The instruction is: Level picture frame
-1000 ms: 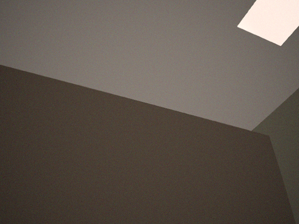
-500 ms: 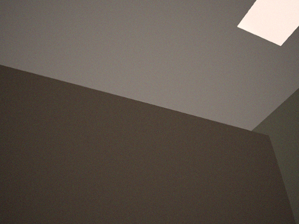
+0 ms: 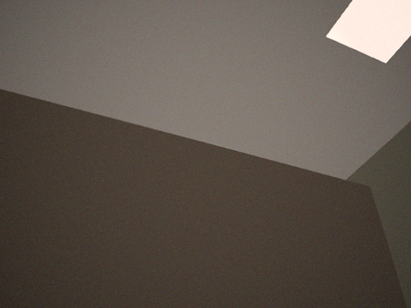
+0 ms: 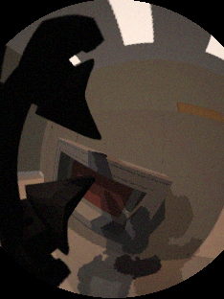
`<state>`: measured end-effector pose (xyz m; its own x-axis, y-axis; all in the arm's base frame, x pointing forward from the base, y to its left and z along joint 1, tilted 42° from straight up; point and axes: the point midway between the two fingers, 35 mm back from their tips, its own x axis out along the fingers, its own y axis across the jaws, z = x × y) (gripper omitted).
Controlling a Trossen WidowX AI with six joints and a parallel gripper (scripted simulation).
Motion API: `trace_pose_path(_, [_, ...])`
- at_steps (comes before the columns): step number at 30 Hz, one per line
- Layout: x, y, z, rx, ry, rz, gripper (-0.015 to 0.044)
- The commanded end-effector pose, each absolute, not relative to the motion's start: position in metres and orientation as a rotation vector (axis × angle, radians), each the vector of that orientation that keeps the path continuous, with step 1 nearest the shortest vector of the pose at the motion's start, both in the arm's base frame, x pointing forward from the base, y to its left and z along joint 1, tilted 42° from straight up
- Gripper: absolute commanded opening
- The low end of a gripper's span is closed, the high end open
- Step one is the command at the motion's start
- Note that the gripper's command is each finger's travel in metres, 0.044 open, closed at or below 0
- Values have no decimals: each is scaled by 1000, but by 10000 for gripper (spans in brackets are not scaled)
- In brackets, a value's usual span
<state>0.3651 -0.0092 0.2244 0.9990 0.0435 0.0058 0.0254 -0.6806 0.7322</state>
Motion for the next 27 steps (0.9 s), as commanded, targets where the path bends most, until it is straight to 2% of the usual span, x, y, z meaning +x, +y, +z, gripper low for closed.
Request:
trace_pose_path(1, [342, -10, 228, 2370, 51, 29, 260])
trace_pose_path(11, [273, -11, 220, 2549, 48, 24, 260])
trace_pose_path(19, [273, -15, 226, 2551, 37, 37, 260])
trace_pose_path(27, [260, -58, 238, 2668, 49, 20, 260])
